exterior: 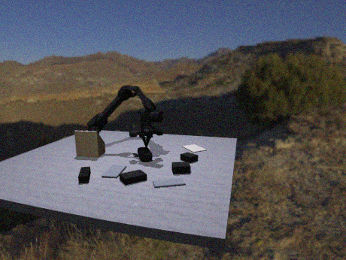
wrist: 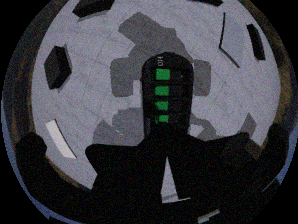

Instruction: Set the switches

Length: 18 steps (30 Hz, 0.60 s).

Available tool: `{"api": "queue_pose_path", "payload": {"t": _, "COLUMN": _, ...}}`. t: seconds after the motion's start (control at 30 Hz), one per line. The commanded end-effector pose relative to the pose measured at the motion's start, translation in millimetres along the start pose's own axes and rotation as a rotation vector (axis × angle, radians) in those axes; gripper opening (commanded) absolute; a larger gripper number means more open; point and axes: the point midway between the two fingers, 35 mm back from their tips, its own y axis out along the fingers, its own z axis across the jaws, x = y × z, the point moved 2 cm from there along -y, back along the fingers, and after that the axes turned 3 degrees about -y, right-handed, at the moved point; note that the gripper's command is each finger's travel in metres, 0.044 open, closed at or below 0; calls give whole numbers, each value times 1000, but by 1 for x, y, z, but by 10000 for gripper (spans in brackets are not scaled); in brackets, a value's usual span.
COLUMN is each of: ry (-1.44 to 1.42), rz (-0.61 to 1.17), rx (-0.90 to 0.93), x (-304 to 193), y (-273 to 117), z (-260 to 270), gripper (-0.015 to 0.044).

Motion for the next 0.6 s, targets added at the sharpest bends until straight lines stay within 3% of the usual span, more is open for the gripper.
{"api": "queue_pose_path", "payload": {"t": 0.0, "ry": 7, "rz": 9, "rx": -1, "x": -2, "y": 8, "z": -1, "gripper": 0}}
{"api": "queue_pose_path", "payload": {"t": 0.57, "ry": 7, "rz": 10, "rx": 0, "x": -2, "y": 24, "z": -1, "gripper": 0}}
